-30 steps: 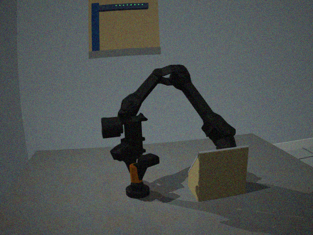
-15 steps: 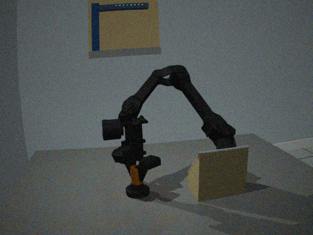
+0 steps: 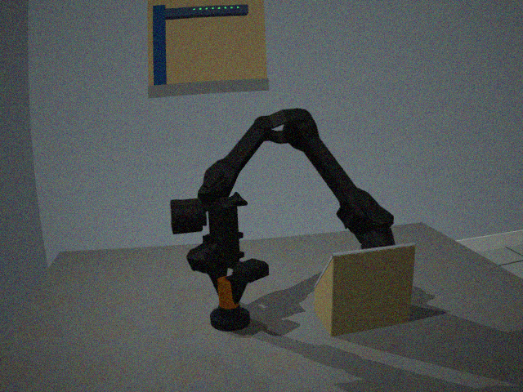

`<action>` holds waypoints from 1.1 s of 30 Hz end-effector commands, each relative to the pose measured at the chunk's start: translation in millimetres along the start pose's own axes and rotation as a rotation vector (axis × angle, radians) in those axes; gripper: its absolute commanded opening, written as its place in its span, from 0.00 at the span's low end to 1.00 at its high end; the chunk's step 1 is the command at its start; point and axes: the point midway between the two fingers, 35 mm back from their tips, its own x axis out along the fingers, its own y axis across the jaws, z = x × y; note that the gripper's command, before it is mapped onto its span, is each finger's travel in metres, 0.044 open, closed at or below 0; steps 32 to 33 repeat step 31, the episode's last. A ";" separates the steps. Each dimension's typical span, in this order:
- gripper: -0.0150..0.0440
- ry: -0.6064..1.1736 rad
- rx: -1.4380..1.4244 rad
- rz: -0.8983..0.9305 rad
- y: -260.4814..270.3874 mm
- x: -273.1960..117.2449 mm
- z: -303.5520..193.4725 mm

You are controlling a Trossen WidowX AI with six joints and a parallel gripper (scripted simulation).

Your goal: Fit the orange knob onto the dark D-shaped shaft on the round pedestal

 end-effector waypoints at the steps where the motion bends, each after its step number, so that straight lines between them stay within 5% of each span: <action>1: 0.79 0.000 0.005 0.000 -0.1 -0.3 0.1; 6: 1.00 0.000 0.005 0.000 -0.1 -0.3 0.1; 15: 1.00 -0.001 0.005 0.000 -0.3 -3.2 0.6; 21: 1.00 -0.002 0.000 0.004 0.3 -92.3 1.2; 33: 1.00 -0.002 0.000 0.003 0.3 -95.5 3.2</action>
